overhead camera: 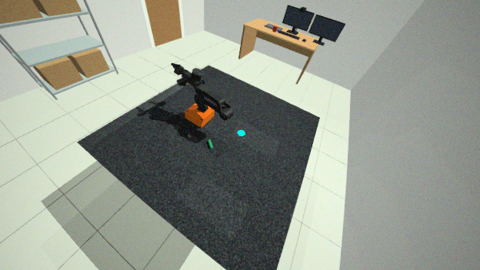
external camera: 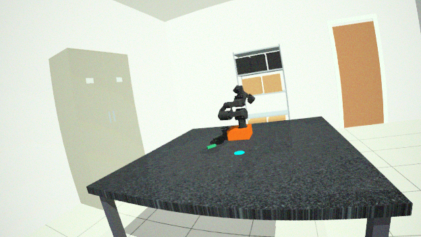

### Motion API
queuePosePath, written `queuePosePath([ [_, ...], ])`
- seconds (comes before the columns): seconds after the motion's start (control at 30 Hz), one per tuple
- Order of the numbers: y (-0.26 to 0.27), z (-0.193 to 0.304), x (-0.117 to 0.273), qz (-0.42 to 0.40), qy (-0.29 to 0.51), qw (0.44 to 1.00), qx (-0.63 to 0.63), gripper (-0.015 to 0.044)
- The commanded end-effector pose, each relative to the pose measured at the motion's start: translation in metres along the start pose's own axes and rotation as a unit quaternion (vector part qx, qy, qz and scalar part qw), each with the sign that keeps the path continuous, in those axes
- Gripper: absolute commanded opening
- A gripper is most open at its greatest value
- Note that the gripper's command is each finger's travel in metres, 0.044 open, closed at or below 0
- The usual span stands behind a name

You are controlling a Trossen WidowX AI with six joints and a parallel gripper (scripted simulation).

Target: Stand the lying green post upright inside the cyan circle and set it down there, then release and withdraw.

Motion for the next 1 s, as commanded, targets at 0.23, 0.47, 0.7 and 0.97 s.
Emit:
queuePosePath([
  [0.23,0.015,0.027,-0.004,-0.104,0.063,0.991,-0.055,0.0232],
  [0.47,0.032,0.058,0.0,-0.203,0.15,0.96,-0.121,0.0232],
  [0.7,0.047,0.09,0.013,-0.281,0.253,0.906,-0.19,0.0232],
  [0.97,0.061,0.126,0.039,-0.341,0.384,0.816,-0.265,0.0232],
])
Point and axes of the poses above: the point midway between the two fingers, 35 mm back from their tips, its own x axis back along the fingers, its own y axis across the jaws, z = x × y, the point moved 9 cm from there along x, back along the fingers, and after that the axes turned 4 degrees about -x, right-handed, at the moved point
